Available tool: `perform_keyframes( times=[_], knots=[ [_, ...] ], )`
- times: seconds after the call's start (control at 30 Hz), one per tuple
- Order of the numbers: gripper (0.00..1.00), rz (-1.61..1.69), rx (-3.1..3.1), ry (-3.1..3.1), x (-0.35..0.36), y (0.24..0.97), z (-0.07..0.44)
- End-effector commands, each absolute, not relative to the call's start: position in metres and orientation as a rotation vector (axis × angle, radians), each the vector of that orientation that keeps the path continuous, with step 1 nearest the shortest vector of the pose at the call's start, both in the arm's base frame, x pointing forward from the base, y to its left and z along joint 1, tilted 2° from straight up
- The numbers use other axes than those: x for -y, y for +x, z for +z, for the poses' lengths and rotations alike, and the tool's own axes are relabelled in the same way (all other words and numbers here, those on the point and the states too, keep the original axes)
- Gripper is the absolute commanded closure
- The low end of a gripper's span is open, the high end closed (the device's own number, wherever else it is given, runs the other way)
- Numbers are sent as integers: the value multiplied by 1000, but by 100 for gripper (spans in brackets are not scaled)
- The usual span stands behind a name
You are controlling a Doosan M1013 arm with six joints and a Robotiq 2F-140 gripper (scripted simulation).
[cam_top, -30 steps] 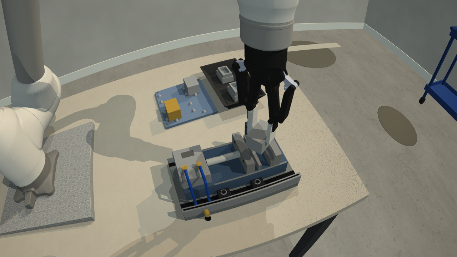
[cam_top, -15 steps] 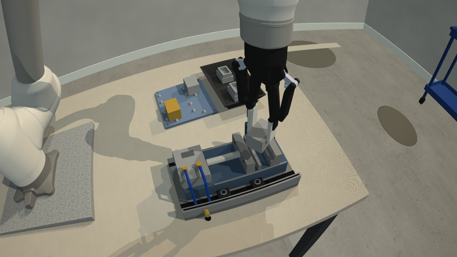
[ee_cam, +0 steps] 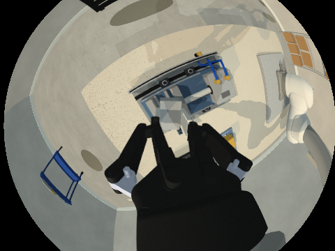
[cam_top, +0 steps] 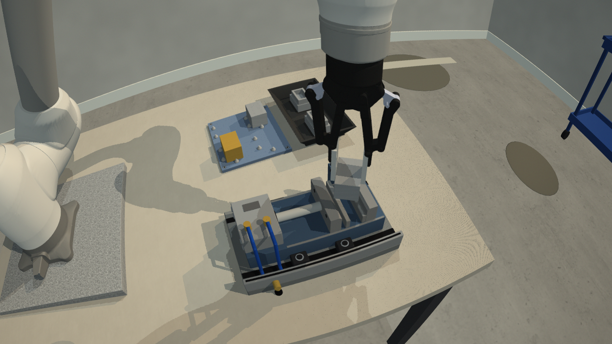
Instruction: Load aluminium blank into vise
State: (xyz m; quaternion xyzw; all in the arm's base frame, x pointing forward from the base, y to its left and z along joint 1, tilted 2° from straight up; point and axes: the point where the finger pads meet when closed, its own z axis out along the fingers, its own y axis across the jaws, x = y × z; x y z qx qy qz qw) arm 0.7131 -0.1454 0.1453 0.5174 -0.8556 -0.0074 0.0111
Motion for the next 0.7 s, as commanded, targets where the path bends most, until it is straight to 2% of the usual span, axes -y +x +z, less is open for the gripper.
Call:
perform_keyframes(
  times=[0.0, 0.37, 0.67],
  knots=[
    [100, -26, 2526, 1833, 143, 713, 145],
    [100, -31, 2194, 2224, 139, 713, 145],
    [100, -31, 2180, 2238, 139, 713, 145]
  ],
)
